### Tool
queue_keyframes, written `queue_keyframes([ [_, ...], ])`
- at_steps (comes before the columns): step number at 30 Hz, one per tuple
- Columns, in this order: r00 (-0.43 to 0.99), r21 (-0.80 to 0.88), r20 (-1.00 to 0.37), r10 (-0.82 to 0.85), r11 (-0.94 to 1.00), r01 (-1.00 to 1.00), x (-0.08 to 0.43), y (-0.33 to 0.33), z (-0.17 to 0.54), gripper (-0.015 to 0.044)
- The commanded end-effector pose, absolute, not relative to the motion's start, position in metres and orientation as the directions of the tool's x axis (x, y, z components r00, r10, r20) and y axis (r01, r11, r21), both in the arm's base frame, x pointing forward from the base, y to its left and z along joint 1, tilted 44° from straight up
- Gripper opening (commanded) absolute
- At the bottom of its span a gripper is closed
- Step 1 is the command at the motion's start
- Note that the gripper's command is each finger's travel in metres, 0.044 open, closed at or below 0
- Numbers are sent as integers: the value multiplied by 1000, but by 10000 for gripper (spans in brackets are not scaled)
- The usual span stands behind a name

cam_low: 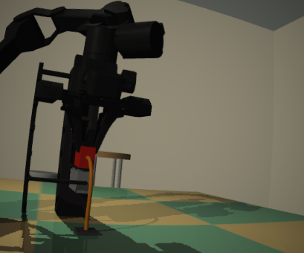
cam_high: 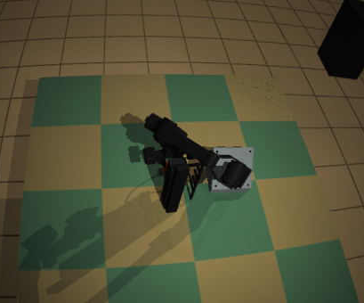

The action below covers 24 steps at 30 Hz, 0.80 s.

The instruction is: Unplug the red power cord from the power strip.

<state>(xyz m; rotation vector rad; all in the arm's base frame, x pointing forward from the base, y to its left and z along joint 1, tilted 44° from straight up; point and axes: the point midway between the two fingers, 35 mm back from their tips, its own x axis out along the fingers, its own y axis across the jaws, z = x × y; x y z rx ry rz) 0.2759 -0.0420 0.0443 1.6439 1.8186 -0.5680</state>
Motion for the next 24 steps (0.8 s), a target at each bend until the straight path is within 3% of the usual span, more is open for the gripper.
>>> queue_keyframes([
  [1, -18, 93, -732, 682, 126, 988, 281, -67, 31, 0],
  [21, -16, 94, -732, 681, 124, 988, 284, -95, 12, 0],
  [24, -42, 91, -719, 693, 153, 984, 283, -74, 18, 79],
])
